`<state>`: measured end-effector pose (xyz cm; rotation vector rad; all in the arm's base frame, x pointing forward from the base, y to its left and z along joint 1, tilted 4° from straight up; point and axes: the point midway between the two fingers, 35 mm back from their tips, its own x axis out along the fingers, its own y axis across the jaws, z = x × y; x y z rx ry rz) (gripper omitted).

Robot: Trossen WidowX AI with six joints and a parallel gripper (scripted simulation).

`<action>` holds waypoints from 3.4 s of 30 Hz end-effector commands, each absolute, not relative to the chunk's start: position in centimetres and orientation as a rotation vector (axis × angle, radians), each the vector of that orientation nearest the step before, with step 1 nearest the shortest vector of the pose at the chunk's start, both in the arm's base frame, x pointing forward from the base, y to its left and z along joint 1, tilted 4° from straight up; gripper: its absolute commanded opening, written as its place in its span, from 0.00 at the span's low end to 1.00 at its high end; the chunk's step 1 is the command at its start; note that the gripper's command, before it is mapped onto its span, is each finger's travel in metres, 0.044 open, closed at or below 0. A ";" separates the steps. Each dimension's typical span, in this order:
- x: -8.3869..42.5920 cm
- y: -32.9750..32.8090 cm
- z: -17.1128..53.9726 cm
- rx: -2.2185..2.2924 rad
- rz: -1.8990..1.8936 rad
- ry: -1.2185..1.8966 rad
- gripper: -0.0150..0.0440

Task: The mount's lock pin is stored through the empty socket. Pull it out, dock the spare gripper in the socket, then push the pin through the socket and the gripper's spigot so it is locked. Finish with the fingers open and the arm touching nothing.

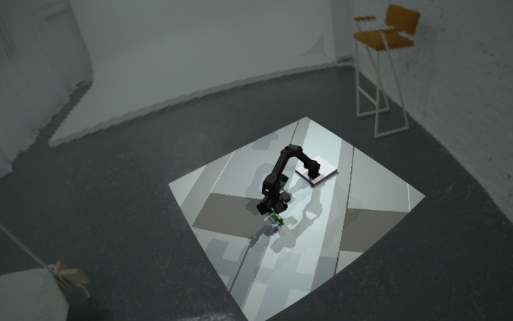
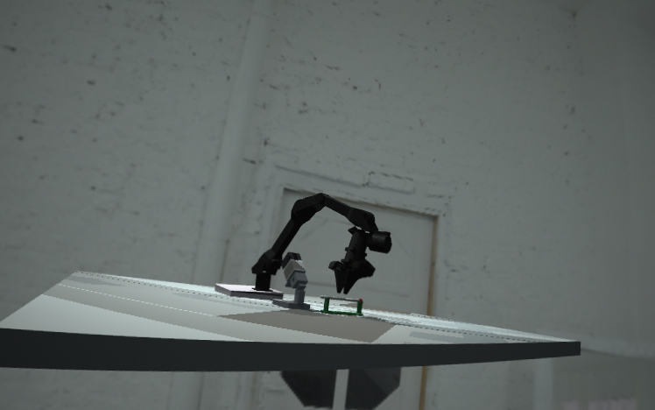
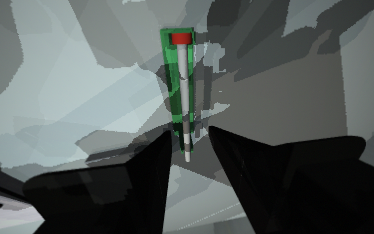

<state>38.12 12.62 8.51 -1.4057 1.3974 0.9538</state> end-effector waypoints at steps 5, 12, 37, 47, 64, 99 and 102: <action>38.2 12.7 7.1 -1.405 0.963 1.398 0.56; 38.3 12.7 6.0 -1.405 0.963 1.399 0.56; 38.3 12.6 3.5 -1.405 0.963 1.399 0.29; 38.3 12.6 3.6 -1.405 0.963 1.399 0.25; 38.2 12.8 8.1 -1.404 0.963 1.399 0.25; 35.1 13.0 10.5 -1.450 1.011 1.387 0.25; 34.3 13.0 10.7 -1.456 1.016 1.383 0.25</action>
